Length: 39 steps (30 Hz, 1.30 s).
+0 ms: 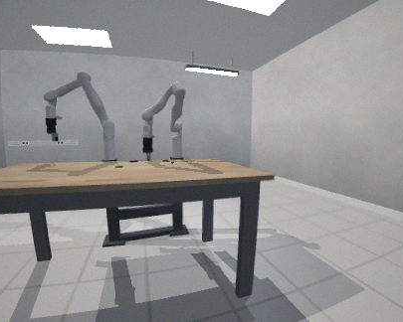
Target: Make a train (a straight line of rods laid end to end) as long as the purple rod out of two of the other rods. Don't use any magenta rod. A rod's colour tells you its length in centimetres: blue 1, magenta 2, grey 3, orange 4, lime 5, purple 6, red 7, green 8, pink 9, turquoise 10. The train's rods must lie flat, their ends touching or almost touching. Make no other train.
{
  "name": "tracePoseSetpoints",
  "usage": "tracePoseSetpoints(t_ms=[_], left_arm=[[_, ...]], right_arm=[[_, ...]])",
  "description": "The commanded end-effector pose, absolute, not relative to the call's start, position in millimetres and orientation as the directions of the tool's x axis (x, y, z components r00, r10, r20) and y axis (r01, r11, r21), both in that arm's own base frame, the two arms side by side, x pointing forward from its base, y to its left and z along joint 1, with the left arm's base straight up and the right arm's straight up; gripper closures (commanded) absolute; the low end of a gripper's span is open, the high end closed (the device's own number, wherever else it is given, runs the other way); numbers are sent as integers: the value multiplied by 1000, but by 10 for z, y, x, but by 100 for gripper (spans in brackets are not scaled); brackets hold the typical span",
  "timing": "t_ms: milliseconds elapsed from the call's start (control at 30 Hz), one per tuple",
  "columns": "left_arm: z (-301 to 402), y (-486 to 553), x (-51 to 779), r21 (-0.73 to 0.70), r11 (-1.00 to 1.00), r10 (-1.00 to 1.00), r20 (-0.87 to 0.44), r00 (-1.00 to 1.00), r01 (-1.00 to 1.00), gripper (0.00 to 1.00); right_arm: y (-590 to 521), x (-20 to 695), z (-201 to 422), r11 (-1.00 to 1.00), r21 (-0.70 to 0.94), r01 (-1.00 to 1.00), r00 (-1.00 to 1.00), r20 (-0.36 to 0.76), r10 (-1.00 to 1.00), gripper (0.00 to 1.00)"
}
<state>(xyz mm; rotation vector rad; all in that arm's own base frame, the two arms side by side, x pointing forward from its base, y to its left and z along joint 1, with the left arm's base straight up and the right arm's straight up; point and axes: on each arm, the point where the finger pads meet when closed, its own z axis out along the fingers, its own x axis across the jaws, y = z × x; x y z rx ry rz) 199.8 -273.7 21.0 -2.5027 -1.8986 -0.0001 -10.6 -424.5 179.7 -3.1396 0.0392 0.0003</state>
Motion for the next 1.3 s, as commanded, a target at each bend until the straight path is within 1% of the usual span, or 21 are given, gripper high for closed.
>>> tracePoseSetpoints(t_ms=[0, 833, 867, 933, 967, 1033, 1067, 1133, 1167, 1267], left_arm=[[215, -2740, 2001, 1, -270, 963, 0, 270, 963, 76], [215, -2740, 2001, 1, -270, 963, 0, 270, 963, 76], [215, -2740, 2001, 1, -270, 963, 0, 270, 963, 70], [215, -2740, 2001, 1, -270, 963, 0, 270, 963, 70], [215, -2740, 2001, 1, -270, 963, 0, 270, 963, 64], [215, -2740, 2001, 1, -270, 963, 0, 270, 963, 64], [215, -2740, 2001, 1, -270, 963, 0, 270, 963, 58], [215, -2740, 2001, 1, -270, 963, 0, 270, 963, 58], [215, -2740, 2001, 1, -270, 963, 0, 270, 963, 52], [215, -2740, 2001, 1, -270, 963, 0, 270, 963, 52]], right_arm=[[-4249, -106, 1804, -1000, 0, -25, 1000, 0, -25, 0], [-4249, -106, 1804, -1000, 0, -25, 1000, 0, -25, 0], [-4249, -106, 1804, -1000, 0, -25, 1000, 0, -25, 0], [-4249, -106, 1804, -1000, 0, -25, 1000, 0, -25, 0], [-4249, -106, 1804, -1000, 0, -25, 1000, 0, -25, 0], [-4249, -106, 1804, -1000, 0, -25, 1000, 0, -25, 0], [-4249, -106, 1804, -1000, 0, -25, 1000, 0, -25, 0], [-4249, -106, 1804, -1000, 0, -25, 1000, 0, -25, 0], [-4249, -106, 1804, -1000, 0, -25, 1000, 0, -25, 0], [-4249, -106, 1804, -1000, 0, -25, 1000, 0, -25, 0]])
